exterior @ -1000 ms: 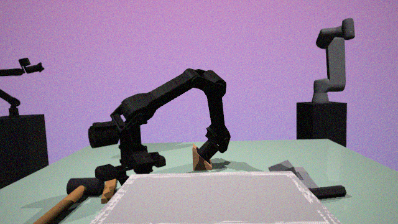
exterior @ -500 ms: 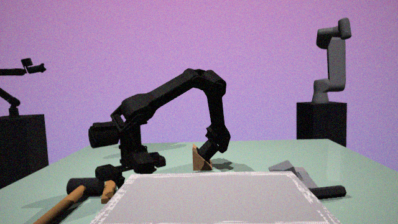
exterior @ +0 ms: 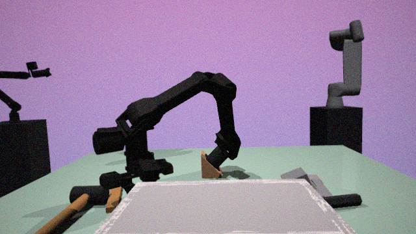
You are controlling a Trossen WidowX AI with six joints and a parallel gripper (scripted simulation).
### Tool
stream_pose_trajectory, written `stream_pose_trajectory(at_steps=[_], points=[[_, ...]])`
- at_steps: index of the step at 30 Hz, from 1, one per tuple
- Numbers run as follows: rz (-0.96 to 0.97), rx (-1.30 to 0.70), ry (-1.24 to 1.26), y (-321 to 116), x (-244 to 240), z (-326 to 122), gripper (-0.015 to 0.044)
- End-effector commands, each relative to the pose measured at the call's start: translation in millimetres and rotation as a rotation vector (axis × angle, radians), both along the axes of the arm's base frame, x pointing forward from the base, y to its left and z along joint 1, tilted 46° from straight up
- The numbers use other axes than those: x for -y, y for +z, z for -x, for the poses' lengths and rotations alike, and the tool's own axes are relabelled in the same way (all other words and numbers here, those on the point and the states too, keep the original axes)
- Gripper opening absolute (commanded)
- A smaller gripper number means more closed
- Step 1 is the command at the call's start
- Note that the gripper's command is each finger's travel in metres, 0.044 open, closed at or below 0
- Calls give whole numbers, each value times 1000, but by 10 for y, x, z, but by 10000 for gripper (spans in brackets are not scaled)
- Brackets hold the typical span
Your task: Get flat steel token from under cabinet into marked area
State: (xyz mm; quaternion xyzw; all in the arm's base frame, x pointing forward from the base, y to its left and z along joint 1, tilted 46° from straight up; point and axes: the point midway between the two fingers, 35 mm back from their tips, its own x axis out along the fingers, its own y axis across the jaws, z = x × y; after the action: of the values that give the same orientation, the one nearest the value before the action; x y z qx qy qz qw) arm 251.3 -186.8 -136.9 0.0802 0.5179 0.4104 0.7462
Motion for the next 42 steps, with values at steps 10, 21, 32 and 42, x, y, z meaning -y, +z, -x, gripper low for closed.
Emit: stream_pose_trajectory(at_steps=[10, 21, 32, 42], points=[[1, 0, 0, 13, -8, -26, 0], [4, 2, -1, 107, -73, -214, 0], [4, 3, -1, 208, -143, -415, 0], [3, 4, -1, 308, -211, -608, 0]])
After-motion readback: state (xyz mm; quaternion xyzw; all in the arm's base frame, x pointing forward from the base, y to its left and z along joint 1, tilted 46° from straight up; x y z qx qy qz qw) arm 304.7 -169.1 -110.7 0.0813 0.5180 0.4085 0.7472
